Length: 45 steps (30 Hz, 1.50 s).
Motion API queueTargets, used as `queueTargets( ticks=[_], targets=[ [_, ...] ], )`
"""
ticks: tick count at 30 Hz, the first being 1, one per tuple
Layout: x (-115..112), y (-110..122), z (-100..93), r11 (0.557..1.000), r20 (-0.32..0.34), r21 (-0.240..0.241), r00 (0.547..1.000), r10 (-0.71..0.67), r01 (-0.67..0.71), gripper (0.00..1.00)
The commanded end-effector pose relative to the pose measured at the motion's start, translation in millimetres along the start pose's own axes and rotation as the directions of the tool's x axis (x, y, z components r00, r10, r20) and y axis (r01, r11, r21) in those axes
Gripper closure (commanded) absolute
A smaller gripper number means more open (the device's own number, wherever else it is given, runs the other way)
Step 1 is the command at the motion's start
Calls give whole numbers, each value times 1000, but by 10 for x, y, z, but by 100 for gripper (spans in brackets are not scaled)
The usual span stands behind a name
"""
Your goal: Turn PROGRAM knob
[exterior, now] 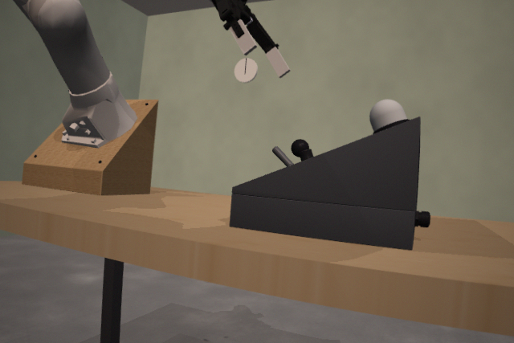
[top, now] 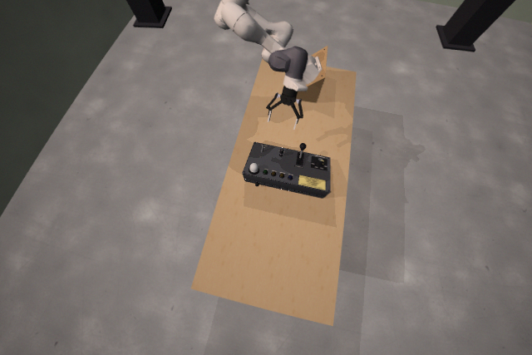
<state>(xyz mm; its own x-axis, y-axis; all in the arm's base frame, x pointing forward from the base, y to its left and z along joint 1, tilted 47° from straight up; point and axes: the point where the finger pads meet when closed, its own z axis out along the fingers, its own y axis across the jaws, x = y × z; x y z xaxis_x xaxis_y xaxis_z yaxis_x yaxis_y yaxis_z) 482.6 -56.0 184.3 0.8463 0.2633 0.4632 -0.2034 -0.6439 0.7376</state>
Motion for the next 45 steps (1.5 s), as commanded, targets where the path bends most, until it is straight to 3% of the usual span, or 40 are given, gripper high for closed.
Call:
queueTargets(
  ticks=[1,2,4,5,6,8,10,11,13,14,18,21,32,33,45],
  targets=[
    [60,-530,58,1000,66,24,998,-18,17,0],
    [60,-530,58,1000,66,24,998,-18,17,0],
    [98,-892,121,999,96,27,995,-29,27,0],
    [98,-892,121,999,96,27,995,-29,27,0],
    [101,-1087,154,999,109,30,993,-34,31,0],
    [101,-1087,154,999,109,30,993,-34,31,0],
    [76,-1483,223,999,134,37,990,-44,39,0],
    [76,-1483,223,999,134,37,990,-44,39,0],
    [14,-1859,290,998,155,46,986,-52,46,0],
    [14,-1859,290,998,155,46,986,-52,46,0],
    [-153,-2430,399,997,186,63,980,-64,53,0],
    [-238,-2645,443,996,197,70,978,-69,56,0],
    [-264,-2704,455,996,200,72,977,-70,56,0],
    [-264,-2704,455,996,200,72,977,-70,56,56],
    [-264,-2704,455,996,200,72,977,-70,56,56]
  ],
)
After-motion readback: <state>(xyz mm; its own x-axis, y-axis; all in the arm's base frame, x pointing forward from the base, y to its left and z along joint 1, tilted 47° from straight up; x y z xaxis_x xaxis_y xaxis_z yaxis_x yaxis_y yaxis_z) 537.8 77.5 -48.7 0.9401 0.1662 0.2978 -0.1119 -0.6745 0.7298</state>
